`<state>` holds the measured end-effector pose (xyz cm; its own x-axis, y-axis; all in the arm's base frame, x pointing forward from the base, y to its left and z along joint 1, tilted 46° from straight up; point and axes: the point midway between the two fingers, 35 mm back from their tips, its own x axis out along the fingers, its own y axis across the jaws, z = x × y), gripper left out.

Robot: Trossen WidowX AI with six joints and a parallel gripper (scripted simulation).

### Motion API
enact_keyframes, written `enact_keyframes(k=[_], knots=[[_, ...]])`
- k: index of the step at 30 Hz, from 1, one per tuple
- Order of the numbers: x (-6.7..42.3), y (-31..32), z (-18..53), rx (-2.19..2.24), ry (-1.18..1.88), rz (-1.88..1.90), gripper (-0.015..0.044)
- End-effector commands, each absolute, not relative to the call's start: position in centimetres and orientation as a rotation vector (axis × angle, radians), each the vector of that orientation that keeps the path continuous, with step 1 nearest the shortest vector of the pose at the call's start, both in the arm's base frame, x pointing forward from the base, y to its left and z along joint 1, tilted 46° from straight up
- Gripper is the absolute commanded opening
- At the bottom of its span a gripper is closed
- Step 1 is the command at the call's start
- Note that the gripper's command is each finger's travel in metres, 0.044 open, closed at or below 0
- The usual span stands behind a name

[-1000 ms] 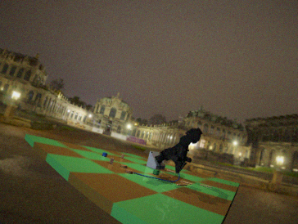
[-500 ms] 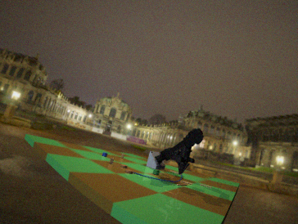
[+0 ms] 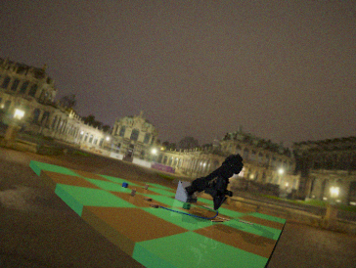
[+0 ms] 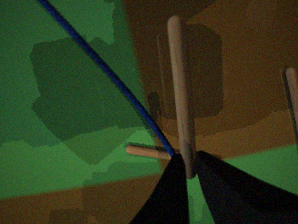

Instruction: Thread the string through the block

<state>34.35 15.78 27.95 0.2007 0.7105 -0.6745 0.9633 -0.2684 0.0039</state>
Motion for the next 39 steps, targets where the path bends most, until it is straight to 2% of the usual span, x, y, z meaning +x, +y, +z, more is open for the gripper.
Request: enact_keyframes(k=[1,39], knots=[[34.1,16.0,27.7,2.057,1.554,-0.797,0.0000],[31.4,17.8,24.4,2.058,1.556,-0.798,0.0000]])
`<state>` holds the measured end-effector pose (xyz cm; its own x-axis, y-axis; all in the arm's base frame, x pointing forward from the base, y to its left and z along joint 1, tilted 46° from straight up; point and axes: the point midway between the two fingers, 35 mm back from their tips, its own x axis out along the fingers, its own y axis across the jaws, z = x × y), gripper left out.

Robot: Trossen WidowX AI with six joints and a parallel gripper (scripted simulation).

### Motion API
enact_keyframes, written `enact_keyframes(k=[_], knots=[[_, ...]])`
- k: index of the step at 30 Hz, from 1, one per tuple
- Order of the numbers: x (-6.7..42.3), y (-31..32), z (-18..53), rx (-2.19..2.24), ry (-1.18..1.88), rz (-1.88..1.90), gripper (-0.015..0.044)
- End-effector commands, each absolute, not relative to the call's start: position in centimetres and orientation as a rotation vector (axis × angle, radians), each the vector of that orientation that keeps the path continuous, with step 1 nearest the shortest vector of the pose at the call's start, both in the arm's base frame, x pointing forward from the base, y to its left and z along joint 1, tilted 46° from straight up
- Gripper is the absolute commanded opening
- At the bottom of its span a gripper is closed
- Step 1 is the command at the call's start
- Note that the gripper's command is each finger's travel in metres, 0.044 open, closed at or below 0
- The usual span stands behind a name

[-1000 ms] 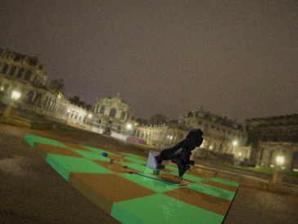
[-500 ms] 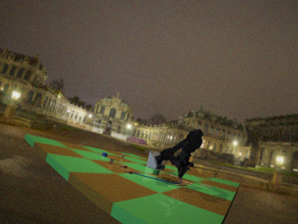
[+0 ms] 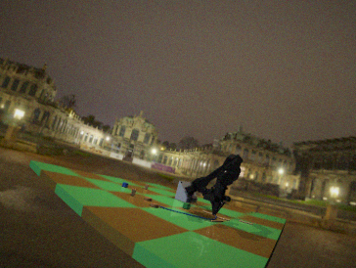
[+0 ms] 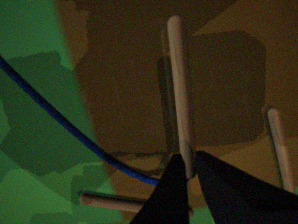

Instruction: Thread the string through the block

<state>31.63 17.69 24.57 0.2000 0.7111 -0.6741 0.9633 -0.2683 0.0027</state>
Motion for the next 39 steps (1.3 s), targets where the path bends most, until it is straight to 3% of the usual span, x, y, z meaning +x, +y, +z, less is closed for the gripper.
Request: enact_keyframes(k=[1,39], knots=[[31.3,17.8,24.3,2.058,1.556,-0.798,0.0000],[30.5,15.4,20.8,2.053,1.555,-0.804,0.0000]])
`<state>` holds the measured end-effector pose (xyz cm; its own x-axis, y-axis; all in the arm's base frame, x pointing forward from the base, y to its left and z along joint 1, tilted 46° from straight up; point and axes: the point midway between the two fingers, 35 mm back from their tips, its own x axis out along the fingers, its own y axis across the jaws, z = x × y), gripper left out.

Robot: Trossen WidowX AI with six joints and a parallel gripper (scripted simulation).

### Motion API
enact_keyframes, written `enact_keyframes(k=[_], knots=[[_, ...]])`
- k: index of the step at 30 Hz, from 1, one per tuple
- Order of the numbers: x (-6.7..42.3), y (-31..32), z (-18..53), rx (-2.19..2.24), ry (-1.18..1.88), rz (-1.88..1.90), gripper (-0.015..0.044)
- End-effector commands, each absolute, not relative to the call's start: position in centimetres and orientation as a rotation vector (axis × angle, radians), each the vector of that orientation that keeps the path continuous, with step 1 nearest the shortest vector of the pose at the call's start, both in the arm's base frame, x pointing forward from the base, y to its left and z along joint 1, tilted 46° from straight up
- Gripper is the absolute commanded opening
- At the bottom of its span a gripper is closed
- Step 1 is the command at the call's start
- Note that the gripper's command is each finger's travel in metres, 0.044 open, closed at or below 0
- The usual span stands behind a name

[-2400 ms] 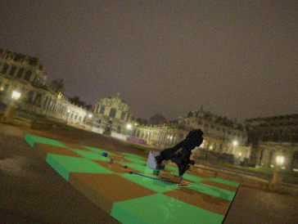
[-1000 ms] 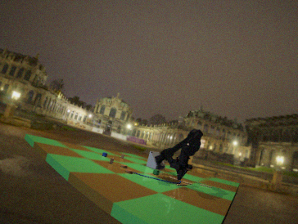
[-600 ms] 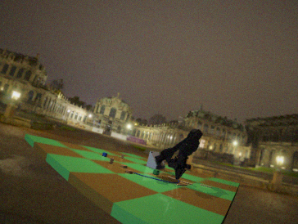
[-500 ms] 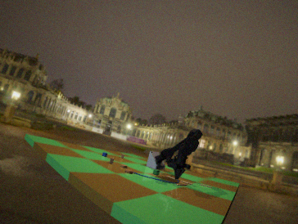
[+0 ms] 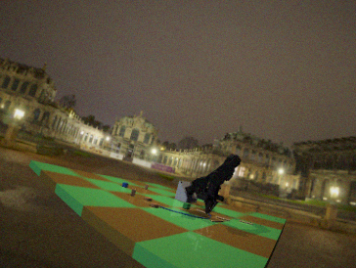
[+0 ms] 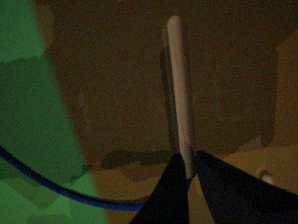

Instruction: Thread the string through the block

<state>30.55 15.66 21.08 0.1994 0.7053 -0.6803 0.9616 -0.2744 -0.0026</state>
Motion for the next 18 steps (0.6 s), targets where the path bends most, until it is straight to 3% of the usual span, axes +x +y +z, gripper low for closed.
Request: enact_keyframes(k=[1,18], knots=[[30.4,15.3,20.7,2.053,1.555,-0.804,0.0000],[30.0,13.9,19.0,2.053,1.555,-0.805,0.0000]])
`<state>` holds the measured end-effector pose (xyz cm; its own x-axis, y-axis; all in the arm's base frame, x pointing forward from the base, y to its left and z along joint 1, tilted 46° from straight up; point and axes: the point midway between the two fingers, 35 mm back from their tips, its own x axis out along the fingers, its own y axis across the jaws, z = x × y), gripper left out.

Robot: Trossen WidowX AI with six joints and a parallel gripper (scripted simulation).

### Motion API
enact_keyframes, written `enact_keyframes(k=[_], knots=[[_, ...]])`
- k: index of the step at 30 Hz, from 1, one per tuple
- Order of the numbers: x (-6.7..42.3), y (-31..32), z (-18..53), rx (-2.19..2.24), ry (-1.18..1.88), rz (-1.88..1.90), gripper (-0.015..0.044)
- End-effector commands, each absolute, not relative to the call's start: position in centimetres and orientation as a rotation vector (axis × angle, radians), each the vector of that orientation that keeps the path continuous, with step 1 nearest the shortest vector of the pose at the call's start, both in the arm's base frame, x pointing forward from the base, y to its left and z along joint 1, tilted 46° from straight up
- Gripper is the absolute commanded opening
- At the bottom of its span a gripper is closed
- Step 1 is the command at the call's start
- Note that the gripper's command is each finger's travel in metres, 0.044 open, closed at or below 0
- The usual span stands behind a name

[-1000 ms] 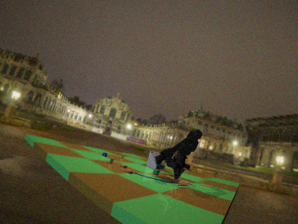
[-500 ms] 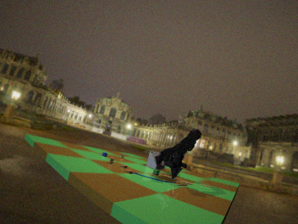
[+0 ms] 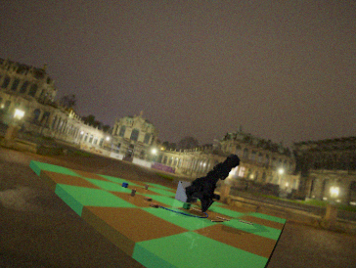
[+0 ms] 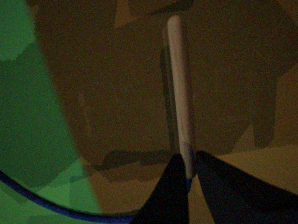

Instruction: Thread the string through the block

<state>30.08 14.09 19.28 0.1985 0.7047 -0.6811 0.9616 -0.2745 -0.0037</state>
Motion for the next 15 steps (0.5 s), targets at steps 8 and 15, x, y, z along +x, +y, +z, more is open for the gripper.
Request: enact_keyframes(k=[8,15], knots=[[29.7,13.2,18.2,2.054,1.555,-0.805,0.0000],[29.4,12.6,17.6,2.055,1.556,-0.804,0.0000]])
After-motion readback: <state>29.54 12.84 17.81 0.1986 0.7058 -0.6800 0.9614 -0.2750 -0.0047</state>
